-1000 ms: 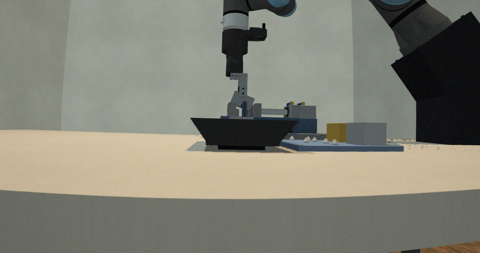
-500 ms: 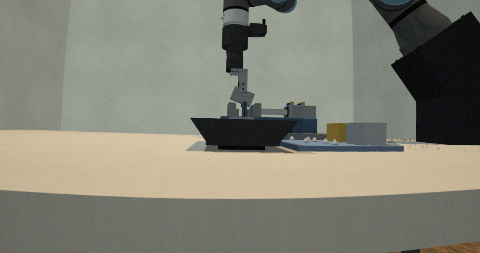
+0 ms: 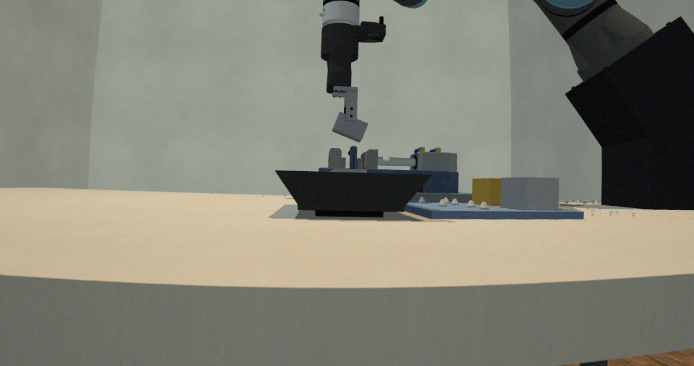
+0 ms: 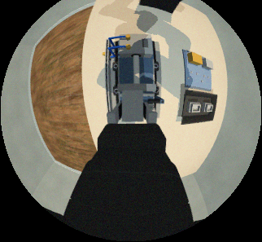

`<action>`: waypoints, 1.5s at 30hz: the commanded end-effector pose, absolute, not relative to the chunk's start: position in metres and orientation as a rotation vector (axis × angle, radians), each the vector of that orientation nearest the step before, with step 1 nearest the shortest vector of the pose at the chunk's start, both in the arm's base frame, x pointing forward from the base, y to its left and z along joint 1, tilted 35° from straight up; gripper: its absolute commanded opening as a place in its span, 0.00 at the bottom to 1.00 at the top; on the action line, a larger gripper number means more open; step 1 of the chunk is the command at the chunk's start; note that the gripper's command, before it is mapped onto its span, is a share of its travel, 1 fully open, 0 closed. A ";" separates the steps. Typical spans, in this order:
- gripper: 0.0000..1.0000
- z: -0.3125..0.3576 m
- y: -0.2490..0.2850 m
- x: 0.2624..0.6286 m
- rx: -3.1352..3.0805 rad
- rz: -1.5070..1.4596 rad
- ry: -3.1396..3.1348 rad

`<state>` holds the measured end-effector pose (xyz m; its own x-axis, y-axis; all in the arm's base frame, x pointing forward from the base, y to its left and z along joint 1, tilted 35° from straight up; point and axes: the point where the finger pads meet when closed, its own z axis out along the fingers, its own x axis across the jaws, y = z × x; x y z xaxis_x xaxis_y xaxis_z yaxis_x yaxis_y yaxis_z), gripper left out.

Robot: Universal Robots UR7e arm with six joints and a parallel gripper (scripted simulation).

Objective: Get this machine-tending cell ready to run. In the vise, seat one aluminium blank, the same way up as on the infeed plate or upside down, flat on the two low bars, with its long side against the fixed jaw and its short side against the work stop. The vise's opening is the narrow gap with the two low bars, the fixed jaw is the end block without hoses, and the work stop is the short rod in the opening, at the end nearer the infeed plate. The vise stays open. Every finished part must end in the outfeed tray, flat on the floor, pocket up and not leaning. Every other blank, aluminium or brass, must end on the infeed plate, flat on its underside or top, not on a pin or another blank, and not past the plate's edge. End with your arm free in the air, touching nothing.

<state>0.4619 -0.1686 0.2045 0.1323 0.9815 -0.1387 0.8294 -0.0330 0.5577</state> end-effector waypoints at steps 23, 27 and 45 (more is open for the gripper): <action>0.00 0.211 -0.162 0.455 1.886 0.382 1.758; 0.00 0.210 -0.158 0.455 1.863 0.373 1.778; 0.00 0.199 -0.124 0.450 1.660 0.296 1.946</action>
<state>0.4525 -0.1370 0.2033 -0.0108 0.9745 -0.2241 0.8406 0.1302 0.5257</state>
